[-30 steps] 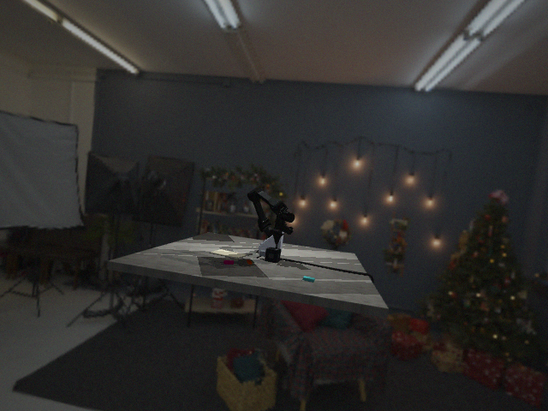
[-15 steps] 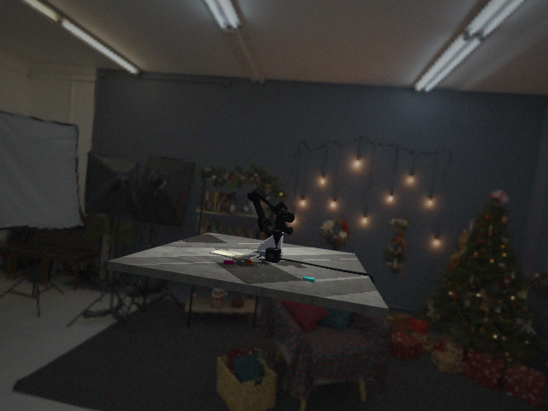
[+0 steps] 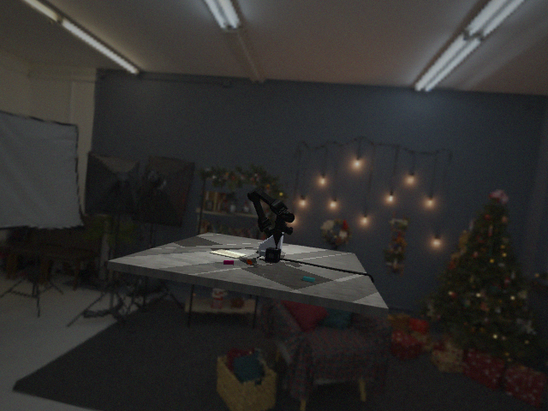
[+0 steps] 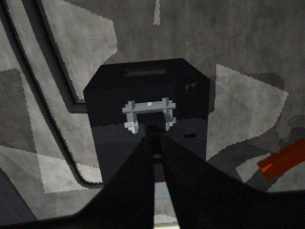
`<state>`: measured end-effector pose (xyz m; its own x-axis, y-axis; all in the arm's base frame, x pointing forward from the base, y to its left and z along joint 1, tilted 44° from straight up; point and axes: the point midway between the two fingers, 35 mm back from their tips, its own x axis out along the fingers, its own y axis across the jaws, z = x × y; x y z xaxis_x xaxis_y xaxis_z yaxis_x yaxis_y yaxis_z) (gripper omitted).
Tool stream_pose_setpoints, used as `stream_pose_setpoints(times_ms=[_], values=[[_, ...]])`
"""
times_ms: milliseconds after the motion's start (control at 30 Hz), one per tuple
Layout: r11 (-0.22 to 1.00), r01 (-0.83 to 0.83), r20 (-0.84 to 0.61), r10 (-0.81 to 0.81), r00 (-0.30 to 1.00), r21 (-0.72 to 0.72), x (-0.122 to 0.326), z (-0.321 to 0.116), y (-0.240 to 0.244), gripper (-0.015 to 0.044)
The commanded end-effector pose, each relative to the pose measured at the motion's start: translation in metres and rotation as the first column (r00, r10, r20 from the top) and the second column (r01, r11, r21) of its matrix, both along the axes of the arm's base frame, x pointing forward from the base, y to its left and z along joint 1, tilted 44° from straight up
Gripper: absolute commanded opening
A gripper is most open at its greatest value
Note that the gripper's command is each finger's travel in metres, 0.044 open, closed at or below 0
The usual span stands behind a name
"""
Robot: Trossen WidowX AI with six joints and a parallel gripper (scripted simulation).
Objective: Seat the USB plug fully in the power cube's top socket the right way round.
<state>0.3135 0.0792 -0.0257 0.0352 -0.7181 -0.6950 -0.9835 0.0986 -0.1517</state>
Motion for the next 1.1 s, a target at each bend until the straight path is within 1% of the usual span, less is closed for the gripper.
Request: stream_pose_setpoints(times_ms=[0, 1033, 1067], values=[[1.0, 0.0, -0.002, 0.0, 1.0, -0.003, -0.0001, -0.0018, -0.0022, 0.0], [1.0, 0.0, -0.002, 0.0, 1.0, -0.003, 0.0, -0.0019, -0.0023, 0.0], [1.0, -0.001, 0.0, 0.001, 1.0, 0.001, 0.0, -0.0005, 0.0, 0.0026]])
